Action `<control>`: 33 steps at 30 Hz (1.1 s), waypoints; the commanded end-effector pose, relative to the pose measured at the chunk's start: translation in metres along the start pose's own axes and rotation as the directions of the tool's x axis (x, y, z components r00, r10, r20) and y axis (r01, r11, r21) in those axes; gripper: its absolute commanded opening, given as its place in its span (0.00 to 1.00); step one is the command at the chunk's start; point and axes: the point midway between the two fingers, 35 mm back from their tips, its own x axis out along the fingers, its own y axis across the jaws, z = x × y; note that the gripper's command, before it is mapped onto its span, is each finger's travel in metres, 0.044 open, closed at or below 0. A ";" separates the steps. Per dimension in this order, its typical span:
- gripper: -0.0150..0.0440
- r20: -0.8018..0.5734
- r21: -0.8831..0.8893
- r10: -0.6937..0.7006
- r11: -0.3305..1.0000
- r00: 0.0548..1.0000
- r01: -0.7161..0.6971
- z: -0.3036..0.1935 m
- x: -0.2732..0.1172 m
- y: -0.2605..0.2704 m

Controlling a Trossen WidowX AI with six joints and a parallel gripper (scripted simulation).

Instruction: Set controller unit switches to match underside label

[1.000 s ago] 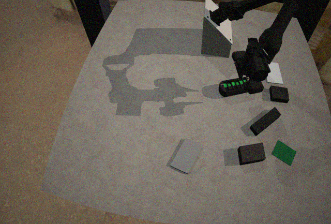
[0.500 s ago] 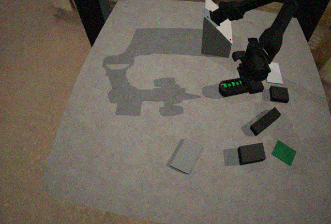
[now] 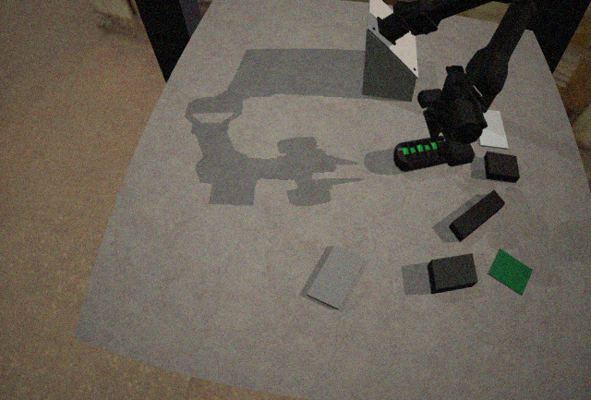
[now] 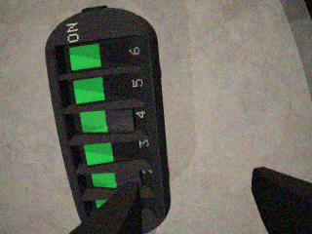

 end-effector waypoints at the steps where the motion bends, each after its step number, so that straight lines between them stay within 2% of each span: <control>1: 0.79 0.000 -0.001 -0.001 1.000 1.000 0.001 0.000 0.000 0.000; 6: 1.00 0.000 -0.001 -0.001 1.000 1.000 0.001 0.000 0.000 0.000; 8: 1.00 0.000 -0.001 -0.001 1.000 1.000 0.001 0.000 0.000 0.000; 10: 0.91 0.002 0.000 0.023 1.000 1.000 -0.023 0.004 0.004 -0.002; 18: 0.56 0.001 -0.005 0.281 0.960 0.960 -0.281 0.050 0.049 -0.016; 25: 0.25 0.000 -0.006 0.287 0.958 0.958 -0.287 0.051 0.050 -0.016; 33: 0.25 0.000 -0.006 0.287 0.958 0.958 -0.287 0.051 0.050 -0.016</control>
